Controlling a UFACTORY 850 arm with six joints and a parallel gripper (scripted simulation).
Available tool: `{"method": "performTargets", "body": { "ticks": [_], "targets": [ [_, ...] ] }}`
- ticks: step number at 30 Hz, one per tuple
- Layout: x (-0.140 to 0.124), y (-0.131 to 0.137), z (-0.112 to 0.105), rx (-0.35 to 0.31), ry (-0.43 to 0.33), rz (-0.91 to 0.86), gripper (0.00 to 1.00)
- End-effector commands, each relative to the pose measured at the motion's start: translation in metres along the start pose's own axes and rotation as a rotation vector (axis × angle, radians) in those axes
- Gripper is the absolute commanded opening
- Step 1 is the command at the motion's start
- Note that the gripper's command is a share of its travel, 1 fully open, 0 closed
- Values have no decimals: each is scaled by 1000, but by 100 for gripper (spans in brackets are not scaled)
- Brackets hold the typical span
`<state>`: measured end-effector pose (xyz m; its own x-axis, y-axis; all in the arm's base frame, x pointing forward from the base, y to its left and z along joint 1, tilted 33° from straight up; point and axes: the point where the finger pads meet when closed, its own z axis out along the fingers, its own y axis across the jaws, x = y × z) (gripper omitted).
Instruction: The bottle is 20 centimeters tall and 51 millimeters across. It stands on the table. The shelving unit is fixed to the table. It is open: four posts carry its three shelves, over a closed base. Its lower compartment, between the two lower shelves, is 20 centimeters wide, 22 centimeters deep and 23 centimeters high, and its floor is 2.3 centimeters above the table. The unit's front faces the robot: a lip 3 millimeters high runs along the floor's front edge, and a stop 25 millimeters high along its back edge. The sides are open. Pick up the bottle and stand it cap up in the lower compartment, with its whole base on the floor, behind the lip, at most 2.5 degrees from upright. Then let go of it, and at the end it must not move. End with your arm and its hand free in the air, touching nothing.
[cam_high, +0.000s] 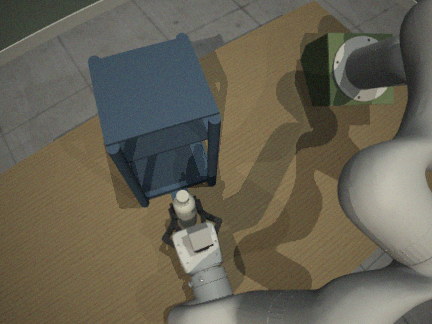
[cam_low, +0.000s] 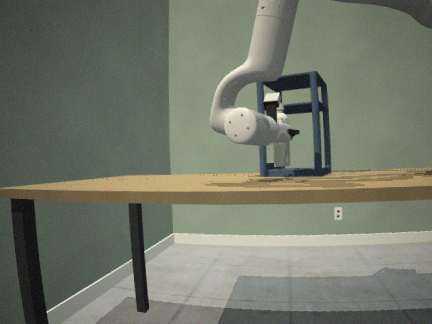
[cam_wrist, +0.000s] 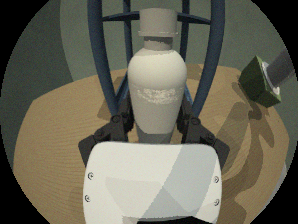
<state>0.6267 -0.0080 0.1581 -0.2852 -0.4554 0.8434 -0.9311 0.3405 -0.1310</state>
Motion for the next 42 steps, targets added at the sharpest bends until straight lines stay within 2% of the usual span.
{"method": "performTargets", "body": {
  "ticks": [1,18,30,42],
  "targets": [
    [1,-1,1,0,0,2,0],
    [1,-1,20,0,0,2,0],
    [1,-1,45,0,0,2,0],
    [1,-1,84,0,0,2,0]
  ]
}}
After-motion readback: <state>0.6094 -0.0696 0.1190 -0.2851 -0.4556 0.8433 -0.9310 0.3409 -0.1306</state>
